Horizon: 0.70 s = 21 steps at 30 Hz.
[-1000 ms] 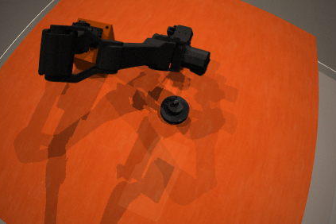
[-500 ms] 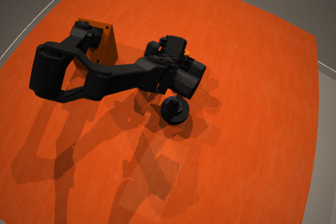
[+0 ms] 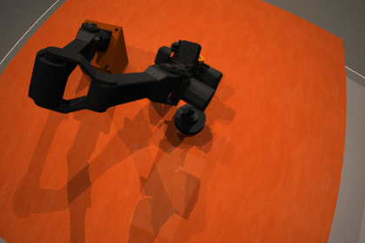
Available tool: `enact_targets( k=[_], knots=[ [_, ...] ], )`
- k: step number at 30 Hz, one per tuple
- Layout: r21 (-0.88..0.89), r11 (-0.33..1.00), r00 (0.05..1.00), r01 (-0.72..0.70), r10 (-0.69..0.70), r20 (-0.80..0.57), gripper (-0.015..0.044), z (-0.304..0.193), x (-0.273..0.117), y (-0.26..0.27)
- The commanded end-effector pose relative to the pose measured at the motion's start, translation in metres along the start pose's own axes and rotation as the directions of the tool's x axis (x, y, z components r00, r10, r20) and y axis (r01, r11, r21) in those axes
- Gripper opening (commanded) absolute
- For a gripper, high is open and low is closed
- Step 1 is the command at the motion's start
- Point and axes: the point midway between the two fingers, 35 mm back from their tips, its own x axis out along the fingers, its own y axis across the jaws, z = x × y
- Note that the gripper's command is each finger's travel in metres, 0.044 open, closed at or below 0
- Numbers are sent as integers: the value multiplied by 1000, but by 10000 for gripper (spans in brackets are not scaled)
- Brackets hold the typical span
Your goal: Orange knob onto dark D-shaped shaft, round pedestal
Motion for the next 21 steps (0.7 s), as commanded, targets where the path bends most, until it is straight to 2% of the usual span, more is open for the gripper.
enact_targets(
  k=[1, 3, 21],
  knots=[
    [0, 1000, 1000, 0, 0, 0, 205, 0, 0, 0],
    [0, 1000, 1000, 0, 0, 0, 258, 0, 0, 0],
    [0, 1000, 1000, 0, 0, 0, 260, 0, 0, 0]
  ],
)
